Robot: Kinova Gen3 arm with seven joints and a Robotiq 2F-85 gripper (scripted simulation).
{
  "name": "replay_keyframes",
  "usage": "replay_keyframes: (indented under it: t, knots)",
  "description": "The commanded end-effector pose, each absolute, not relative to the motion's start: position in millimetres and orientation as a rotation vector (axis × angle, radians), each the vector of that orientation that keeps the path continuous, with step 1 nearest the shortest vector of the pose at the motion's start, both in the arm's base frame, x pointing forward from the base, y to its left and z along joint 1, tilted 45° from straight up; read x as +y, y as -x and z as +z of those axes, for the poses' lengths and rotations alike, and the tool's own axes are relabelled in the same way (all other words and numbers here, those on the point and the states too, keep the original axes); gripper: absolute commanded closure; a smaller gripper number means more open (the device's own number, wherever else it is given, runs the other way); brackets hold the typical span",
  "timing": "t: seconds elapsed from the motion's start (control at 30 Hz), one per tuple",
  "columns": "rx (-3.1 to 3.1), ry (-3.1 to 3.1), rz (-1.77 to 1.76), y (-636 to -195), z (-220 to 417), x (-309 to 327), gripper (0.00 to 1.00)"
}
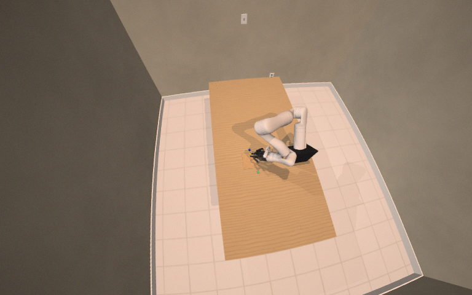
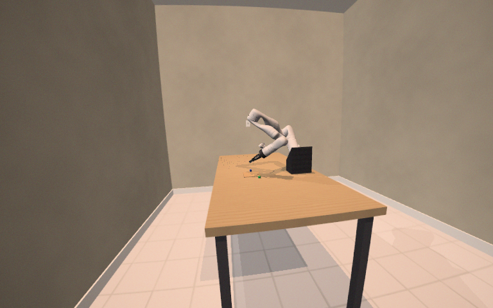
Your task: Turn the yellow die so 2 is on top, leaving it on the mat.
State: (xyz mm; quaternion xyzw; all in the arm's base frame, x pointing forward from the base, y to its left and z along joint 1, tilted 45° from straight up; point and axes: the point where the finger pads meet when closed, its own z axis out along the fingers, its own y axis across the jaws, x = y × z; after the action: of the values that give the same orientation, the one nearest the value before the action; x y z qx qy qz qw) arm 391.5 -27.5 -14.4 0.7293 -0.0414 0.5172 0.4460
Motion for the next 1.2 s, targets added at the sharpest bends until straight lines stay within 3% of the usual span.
replay_keyframes:
  t: [0.0, 1.17]
  knots:
    - [-0.052, -1.786, 1.326, -388.1, -22.8, -22.5, 0.89]
    - [-0.043, -1.776, 1.34, -387.2, -68.3, -67.4, 0.89]
